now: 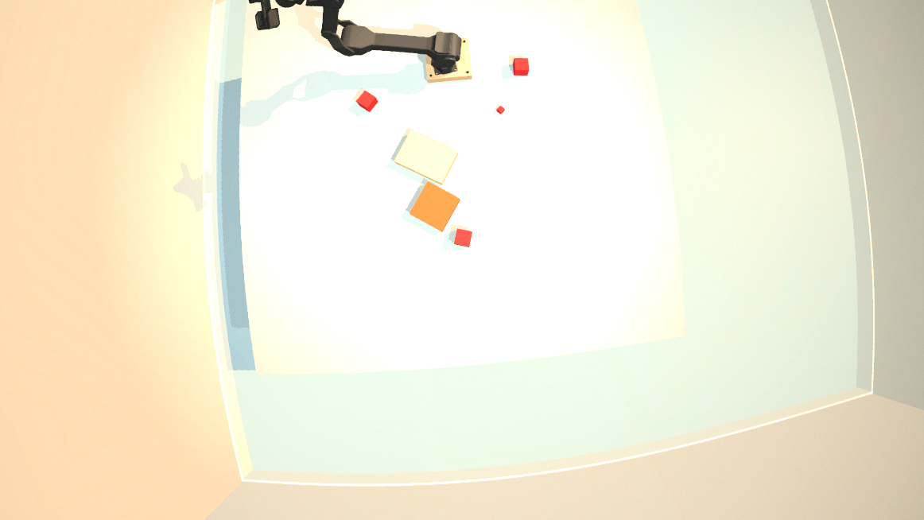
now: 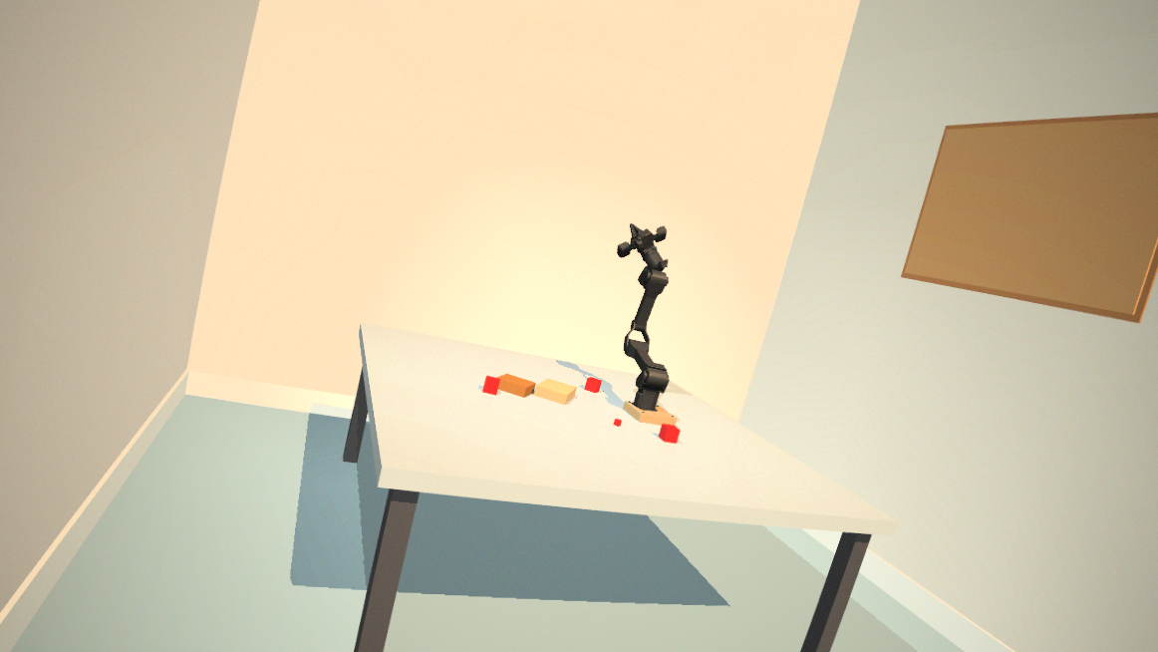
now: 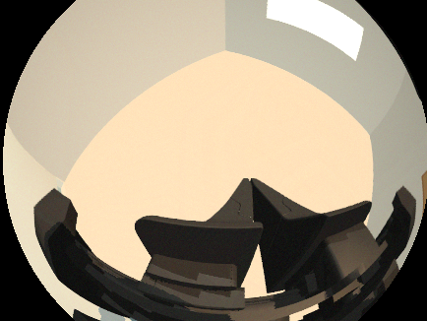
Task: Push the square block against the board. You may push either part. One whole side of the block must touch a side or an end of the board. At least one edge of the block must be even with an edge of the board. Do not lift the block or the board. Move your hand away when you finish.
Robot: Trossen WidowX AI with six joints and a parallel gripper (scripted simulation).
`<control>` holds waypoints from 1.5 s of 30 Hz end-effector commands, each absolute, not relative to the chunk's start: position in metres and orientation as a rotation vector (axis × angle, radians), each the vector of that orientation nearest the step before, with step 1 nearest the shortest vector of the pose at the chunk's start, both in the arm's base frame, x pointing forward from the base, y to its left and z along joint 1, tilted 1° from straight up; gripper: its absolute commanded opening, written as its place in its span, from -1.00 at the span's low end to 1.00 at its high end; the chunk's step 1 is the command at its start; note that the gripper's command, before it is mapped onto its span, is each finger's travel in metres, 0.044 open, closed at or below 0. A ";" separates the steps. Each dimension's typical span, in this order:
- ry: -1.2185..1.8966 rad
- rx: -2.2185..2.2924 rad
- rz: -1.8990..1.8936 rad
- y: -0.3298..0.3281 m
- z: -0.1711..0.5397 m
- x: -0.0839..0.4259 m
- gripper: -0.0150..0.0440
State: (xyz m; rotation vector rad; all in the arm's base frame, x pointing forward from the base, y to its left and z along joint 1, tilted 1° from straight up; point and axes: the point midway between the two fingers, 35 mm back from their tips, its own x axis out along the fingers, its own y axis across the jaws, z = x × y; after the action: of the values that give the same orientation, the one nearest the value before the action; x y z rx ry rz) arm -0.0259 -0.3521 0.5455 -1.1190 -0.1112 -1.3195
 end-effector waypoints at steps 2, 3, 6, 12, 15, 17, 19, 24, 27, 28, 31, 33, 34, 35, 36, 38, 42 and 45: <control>-0.097 -1.244 -1.362 -0.330 0.563 -0.030 -0.49; -0.091 -1.267 -1.360 -0.324 0.565 -0.029 -0.49; -0.070 -1.345 -1.362 -0.308 0.571 -0.025 -0.49; -0.036 -1.514 -1.405 -0.277 0.589 -0.026 -0.49; -0.015 -1.612 -1.435 -0.259 0.600 -0.027 -0.49; -0.001 -1.678 -1.455 -0.246 0.607 -0.027 -0.49; 0.015 -1.744 -1.474 -0.234 0.613 -0.026 -0.49; 0.055 -1.907 -1.519 -0.203 0.627 -0.023 -0.49; 0.081 -2.004 -1.545 -0.185 0.635 -0.020 -0.49; 0.090 -2.036 -1.553 -0.179 0.637 -0.019 -0.49; 0.118 -2.133 -1.576 -0.161 0.643 -0.015 -0.49; 0.139 -2.201 -1.592 -0.148 0.647 -0.011 -0.49; 0.149 -2.234 -1.599 -0.142 0.649 -0.009 -0.49; 0.160 -2.268 -1.607 -0.135 0.651 -0.007 -0.49; 0.170 -2.302 -1.614 -0.129 0.653 -0.004 -0.49; 0.192 -2.370 -1.628 -0.117 0.656 0.001 -0.49; 0.226 -2.501 -1.647 -0.091 0.660 0.014 -0.49; 0.228 -2.574 -1.650 -0.072 0.660 0.026 -0.49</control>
State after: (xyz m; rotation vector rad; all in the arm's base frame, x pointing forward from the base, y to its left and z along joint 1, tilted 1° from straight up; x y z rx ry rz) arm 0.0131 -0.0925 0.6591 -2.4930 0.2290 -1.6424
